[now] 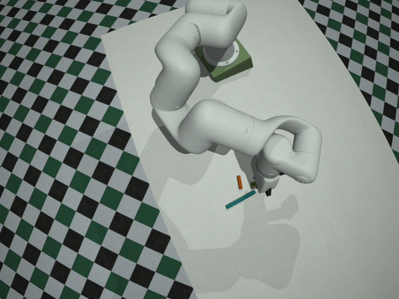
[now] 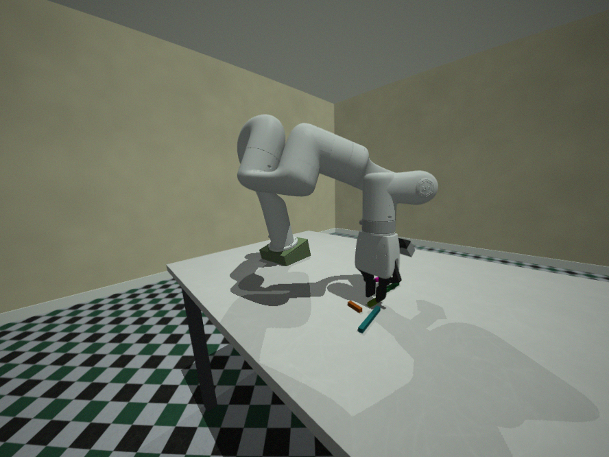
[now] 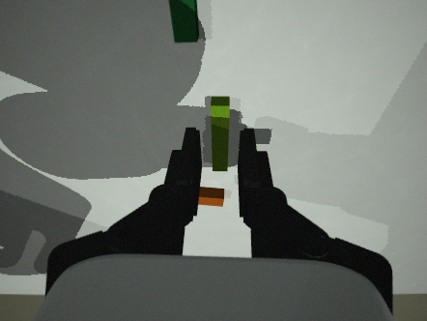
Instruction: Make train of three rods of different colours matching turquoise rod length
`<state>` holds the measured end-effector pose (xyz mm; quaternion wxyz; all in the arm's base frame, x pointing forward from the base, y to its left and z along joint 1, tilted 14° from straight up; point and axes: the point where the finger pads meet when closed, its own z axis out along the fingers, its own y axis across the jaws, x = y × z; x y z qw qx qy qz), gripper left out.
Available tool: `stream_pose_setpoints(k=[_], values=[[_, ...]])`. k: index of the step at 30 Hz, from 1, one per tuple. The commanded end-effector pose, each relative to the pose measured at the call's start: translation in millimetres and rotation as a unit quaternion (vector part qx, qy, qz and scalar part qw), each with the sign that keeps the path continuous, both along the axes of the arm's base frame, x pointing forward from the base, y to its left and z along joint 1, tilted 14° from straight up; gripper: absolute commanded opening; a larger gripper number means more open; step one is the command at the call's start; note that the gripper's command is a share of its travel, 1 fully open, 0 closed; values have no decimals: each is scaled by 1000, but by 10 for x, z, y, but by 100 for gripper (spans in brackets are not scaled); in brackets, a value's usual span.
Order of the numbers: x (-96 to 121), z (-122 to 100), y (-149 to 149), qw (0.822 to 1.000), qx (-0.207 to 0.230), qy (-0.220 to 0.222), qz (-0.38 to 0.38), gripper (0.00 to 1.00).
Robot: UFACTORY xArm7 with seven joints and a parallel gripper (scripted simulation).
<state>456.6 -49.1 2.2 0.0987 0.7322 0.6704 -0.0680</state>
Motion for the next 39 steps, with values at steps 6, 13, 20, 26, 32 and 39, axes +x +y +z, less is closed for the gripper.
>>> stream_pose_setpoints(k=[6, 13, 20, 26, 32, 39], values=[[10, 14, 7, 1000, 0, -2, 1, 24], [11, -14, 1, 1000, 0, -2, 1, 24], [13, -53, -9, 1000, 0, -2, 1, 24], [15, -100, -20, 1000, 0, -2, 1, 24], [15, -117, -24, 1000, 0, -2, 1, 24], [15, -122, -26, 1000, 0, -2, 1, 24]])
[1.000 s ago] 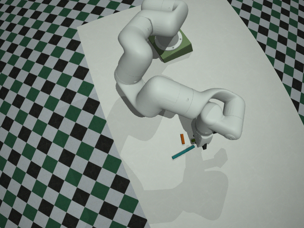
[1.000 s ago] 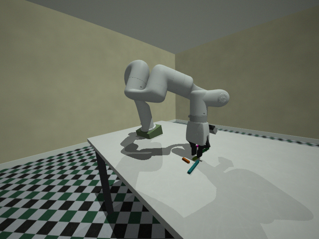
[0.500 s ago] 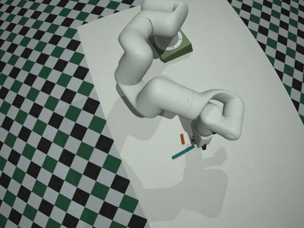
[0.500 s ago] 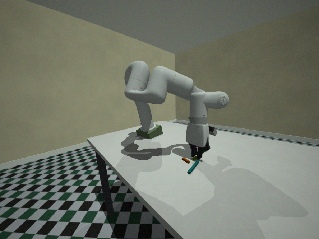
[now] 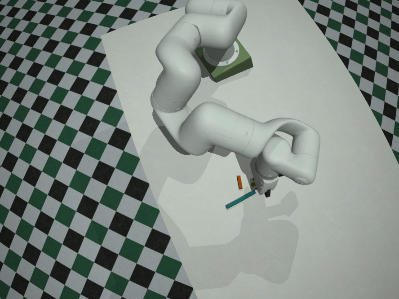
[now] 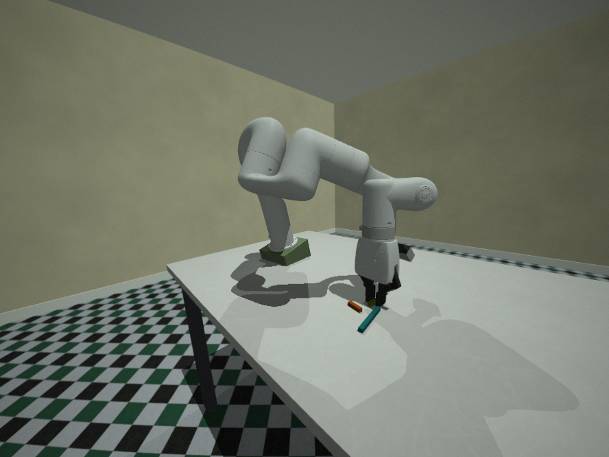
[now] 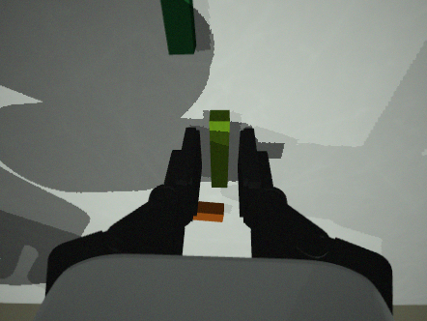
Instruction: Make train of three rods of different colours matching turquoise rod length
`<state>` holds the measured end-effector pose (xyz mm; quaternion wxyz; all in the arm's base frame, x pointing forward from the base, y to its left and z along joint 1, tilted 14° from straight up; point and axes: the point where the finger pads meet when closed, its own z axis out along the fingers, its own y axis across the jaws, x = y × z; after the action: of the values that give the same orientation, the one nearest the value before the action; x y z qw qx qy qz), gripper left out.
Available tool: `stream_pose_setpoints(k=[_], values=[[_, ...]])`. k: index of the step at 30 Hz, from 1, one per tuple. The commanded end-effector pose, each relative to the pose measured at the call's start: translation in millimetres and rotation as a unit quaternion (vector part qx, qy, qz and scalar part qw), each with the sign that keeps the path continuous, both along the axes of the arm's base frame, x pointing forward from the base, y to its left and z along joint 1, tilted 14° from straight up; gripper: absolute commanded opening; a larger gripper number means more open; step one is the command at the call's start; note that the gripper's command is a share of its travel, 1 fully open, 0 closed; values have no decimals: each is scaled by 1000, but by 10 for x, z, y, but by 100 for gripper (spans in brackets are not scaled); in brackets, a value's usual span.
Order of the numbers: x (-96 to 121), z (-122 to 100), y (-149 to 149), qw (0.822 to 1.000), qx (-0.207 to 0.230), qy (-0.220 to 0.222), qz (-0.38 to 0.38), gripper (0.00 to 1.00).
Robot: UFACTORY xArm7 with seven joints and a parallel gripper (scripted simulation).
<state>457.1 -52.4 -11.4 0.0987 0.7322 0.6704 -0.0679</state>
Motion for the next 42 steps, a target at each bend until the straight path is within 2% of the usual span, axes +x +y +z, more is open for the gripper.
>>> stream_pose_setpoints(k=[1, 32, 33, 42], values=[[11, 14, 7, 1000, 0, -2, 1, 24], [11, 14, 7, 1000, 0, -2, 1, 24], [11, 14, 7, 1000, 0, -2, 1, 4], [11, 14, 7, 1000, 0, -2, 1, 4]])
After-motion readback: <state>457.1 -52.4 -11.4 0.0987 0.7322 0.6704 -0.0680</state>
